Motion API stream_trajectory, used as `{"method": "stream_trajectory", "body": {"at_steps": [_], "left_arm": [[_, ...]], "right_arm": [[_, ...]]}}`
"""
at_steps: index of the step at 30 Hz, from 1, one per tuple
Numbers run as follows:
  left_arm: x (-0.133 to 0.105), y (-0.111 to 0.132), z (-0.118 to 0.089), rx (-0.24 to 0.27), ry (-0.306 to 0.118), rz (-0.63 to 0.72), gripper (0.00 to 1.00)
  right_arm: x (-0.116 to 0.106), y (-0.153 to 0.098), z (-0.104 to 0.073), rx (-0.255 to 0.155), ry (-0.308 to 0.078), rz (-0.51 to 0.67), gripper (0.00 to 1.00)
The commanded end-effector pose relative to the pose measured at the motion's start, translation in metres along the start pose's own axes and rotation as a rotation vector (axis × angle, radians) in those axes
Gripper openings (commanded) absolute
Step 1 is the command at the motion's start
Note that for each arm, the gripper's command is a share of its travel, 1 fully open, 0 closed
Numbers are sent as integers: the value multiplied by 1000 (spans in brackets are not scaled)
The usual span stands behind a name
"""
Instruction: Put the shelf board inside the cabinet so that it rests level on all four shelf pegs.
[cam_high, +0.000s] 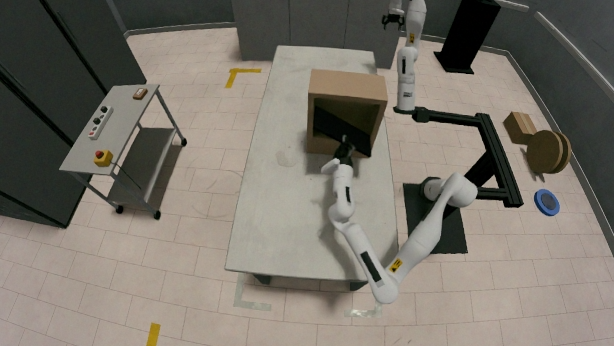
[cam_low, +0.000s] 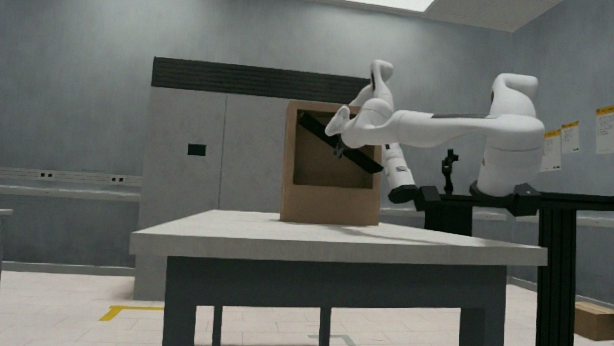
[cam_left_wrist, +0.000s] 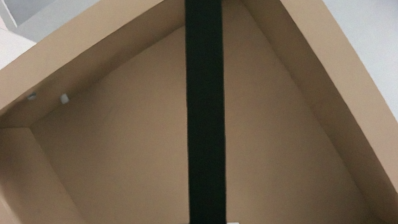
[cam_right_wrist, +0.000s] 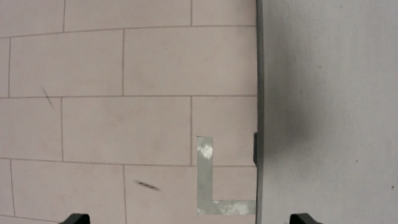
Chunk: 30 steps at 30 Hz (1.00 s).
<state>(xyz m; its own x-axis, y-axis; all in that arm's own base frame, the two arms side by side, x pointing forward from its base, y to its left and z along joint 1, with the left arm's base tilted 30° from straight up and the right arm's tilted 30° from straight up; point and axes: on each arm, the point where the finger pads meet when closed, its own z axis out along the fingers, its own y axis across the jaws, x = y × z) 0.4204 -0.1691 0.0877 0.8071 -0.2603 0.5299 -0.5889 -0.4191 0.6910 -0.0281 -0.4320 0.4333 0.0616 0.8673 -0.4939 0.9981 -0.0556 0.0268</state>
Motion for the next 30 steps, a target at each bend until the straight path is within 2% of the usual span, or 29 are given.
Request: {"method": "stream_trajectory", "body": {"at_steps": [1,11,13,28,30], "left_arm": [[0,1,8,0,0,1,195],[0,1,40,0,0,1,195],[0,1,40,0,0,1,195],[1,1,96,0,0,2,195],[1,1,96,0,0,2,195]], "right_arm": [[0,0,0,0,-1,0,1000],[0,0,0,0,-1,0,1000],[0,0,0,0,-1,0,1000],[0,0,0,0,-1,0,1000],[0,0,0,0,-1,0,1000]]}}
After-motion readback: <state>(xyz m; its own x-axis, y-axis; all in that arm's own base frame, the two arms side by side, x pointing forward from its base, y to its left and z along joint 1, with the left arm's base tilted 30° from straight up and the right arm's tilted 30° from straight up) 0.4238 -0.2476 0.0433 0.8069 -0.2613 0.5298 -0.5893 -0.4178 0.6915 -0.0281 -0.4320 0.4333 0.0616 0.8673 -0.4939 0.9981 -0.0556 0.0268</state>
